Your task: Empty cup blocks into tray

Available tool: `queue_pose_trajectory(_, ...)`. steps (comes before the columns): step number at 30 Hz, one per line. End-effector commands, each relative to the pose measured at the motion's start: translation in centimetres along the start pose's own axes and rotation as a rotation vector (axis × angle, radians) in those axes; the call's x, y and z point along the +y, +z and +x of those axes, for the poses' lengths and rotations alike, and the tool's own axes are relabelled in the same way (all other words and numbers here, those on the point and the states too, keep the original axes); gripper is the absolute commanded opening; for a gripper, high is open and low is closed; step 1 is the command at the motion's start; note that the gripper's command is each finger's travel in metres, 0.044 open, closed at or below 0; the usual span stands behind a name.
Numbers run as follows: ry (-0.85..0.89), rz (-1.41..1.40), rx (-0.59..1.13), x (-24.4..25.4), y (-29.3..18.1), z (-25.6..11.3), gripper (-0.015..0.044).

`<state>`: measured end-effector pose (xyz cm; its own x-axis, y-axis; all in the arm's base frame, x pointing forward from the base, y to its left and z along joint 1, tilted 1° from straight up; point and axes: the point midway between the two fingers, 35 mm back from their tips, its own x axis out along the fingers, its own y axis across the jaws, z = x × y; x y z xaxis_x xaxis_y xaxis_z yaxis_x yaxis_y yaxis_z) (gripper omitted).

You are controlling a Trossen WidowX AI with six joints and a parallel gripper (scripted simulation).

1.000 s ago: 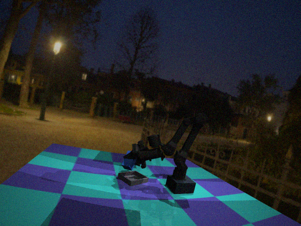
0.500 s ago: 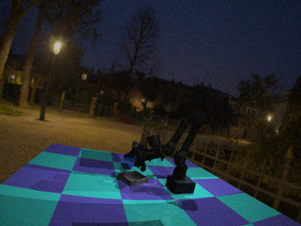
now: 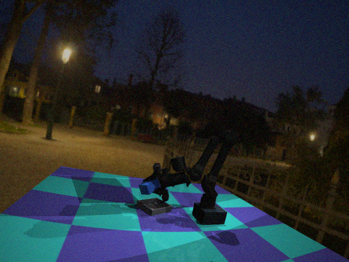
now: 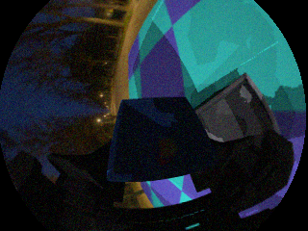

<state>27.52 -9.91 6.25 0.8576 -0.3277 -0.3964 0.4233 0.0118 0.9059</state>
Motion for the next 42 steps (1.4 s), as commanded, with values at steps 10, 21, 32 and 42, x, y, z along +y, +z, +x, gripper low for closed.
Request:
queue_pose_trajectory(10, -0.003, 0.284, 0.001, -0.20, -0.08, 0.17, 0.0000)
queue_pose_trajectory(21, -0.003, 0.524, 0.001, -0.28, -0.11, 0.28, 0.0000)
queue_pose_trajectory(32, -0.003, 0.764, 0.001, -0.36, -0.15, 0.38, 0.0000)
queue_pose_trajectory(42, -0.004, 0.983, 0.000, -0.43, -0.18, 0.47, 0.0000)
